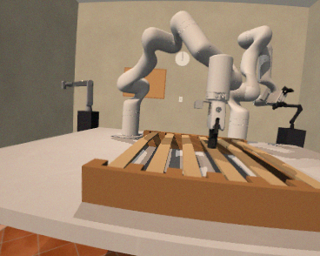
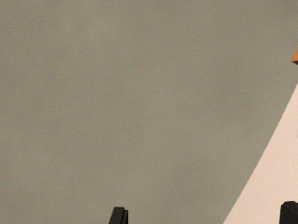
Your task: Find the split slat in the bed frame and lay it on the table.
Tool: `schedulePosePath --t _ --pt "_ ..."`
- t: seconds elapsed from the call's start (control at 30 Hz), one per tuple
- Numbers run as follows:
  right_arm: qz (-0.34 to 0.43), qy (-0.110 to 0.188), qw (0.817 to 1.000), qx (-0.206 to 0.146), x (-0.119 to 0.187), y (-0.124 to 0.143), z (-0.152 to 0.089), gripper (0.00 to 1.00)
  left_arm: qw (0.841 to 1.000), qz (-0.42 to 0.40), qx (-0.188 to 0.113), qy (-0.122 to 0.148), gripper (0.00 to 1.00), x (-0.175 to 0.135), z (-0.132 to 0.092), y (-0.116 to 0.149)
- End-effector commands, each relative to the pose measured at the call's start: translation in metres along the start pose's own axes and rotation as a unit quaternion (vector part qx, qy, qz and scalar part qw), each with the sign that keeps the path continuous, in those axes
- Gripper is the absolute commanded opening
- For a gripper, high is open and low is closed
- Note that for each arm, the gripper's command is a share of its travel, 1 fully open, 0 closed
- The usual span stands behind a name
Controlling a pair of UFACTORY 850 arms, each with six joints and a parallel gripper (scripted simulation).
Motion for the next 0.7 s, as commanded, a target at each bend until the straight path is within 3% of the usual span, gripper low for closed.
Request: schedulePosePath --t 0.0,0.67 --pt "0.0 -0.001 1.0 -0.001 -0.0005 0.0003 -0.0011 0.0 1.0 0.001 0.0 0.0 1.0 -0.0004 -0.0001 0.0001" --pt "0.0 -0.001 1.0 -0.001 -0.0004 0.0001 0.0008 0.0 1.0 0.001 0.0 0.0 1.0 -0.0004 -0.0001 0.0001"
Point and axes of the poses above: on each arm, the point where the finger pads meet when closed, its own z axis out along the fingers, its own x axis across the jaws, y = z × x, the point moved 3 cm from there along -z, back along the fingers
